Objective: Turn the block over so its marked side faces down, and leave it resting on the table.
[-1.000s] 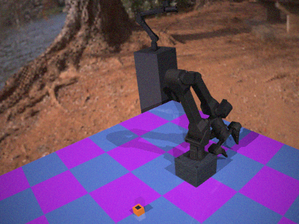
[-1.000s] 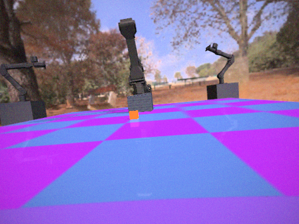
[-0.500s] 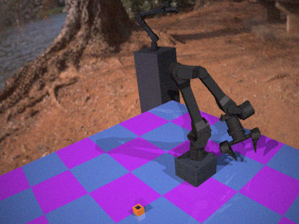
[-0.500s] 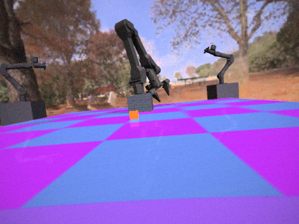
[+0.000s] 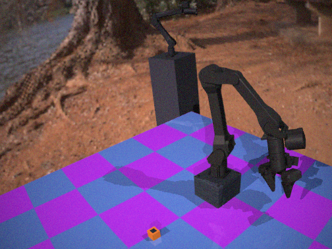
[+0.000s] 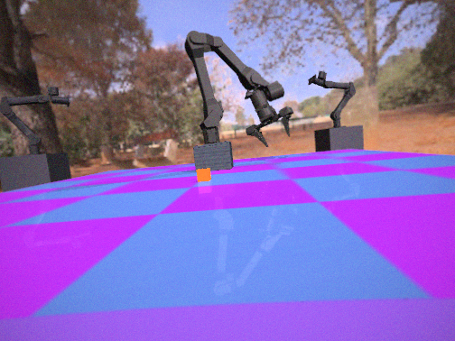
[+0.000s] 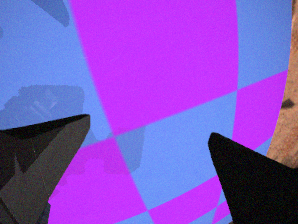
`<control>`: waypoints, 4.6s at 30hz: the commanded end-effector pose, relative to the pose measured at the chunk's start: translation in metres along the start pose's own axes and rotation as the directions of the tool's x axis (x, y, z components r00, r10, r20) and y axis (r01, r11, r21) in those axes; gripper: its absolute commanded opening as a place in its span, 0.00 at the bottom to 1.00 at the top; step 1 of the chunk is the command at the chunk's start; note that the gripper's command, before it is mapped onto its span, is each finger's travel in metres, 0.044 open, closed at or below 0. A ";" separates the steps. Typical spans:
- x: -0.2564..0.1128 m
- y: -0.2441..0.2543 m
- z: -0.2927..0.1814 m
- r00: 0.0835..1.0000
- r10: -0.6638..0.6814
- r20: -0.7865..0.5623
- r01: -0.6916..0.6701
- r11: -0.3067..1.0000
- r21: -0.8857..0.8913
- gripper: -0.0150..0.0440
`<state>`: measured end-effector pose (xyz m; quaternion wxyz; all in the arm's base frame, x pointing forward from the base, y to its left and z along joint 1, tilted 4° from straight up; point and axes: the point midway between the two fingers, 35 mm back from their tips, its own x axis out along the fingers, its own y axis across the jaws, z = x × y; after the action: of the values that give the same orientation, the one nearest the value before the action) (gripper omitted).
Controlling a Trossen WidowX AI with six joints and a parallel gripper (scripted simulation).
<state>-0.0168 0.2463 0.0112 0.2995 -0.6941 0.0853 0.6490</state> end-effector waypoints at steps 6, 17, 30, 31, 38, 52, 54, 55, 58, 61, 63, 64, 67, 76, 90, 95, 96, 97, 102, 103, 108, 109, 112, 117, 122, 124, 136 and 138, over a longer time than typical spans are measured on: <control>0.006 -0.061 -0.093 0.990 0.071 -0.124 0.019 0.794 0.607 1.00; -0.002 -0.080 -0.234 0.963 0.206 -0.177 0.146 0.156 0.977 1.00; -0.036 -0.005 -0.398 0.936 0.337 -0.103 0.314 -0.661 0.681 1.00; -0.040 0.005 -0.408 0.935 0.343 -0.093 0.322 -0.708 0.628 1.00; -0.057 0.055 -0.447 0.933 0.357 -0.046 0.349 -0.866 0.357 1.00; -0.024 0.067 -0.442 0.933 0.357 -0.045 0.349 -0.866 0.357 1.00; -0.019 0.068 -0.443 0.933 0.357 -0.045 0.349 -0.866 0.357 1.00; -0.014 0.070 -0.445 0.933 0.357 -0.045 0.349 -0.866 0.357 1.00; -0.010 0.072 -0.446 0.933 0.357 -0.045 0.349 -0.866 0.357 1.00; -0.009 0.072 -0.446 0.933 0.357 -0.045 0.349 -0.866 0.357 1.00; -0.006 0.073 -0.446 0.933 0.357 -0.045 0.349 -0.866 0.357 1.00; -0.004 0.074 -0.447 0.933 0.357 -0.045 0.349 -0.866 0.357 1.00; 0.000 0.075 -0.447 0.933 0.357 -0.045 0.349 -0.866 0.357 1.00; 0.014 0.081 -0.447 0.933 0.357 -0.045 0.349 -0.866 0.357 1.00; 0.021 0.084 -0.447 0.933 0.357 -0.045 0.349 -0.866 0.357 0.64; 0.021 0.084 -0.447 0.933 0.357 -0.045 0.349 -0.866 0.357 0.45; 0.021 0.084 -0.447 0.933 0.357 -0.045 0.349 -0.866 0.357 0.44; 0.021 0.084 -0.447 0.933 0.357 -0.045 0.349 -0.866 0.357 0.43; 0.021 0.084 -0.447 0.933 0.357 -0.045 0.349 -0.866 0.357 0.38; 0.021 0.084 -0.447 0.933 0.357 -0.045 0.349 -0.866 0.357 0.36; 0.021 0.084 -0.447 0.933 0.357 -0.045 0.349 -0.866 0.357 0.31; 0.021 0.084 -0.447 0.933 0.357 -0.045 0.349 -0.866 0.357 0.30; 0.013 0.080 -0.447 0.933 0.357 -0.045 0.349 -0.866 0.357 0.25; -0.007 0.073 -0.446 0.933 0.357 -0.045 0.349 -0.866 0.357 0.25; -0.006 0.073 -0.447 0.935 0.349 -0.067 0.349 -0.866 0.358 0.25; -0.003 0.073 -0.447 0.937 0.337 -0.098 0.349 -0.866 0.358 0.25; 0.004 0.076 -0.448 0.926 0.258 -0.275 0.348 -0.866 0.360 0.25; 0.005 0.076 -0.448 0.921 0.244 -0.304 0.348 -0.866 0.360 0.25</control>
<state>0.3279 -0.0492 -0.0253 0.7790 0.0363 0.6193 -0.0907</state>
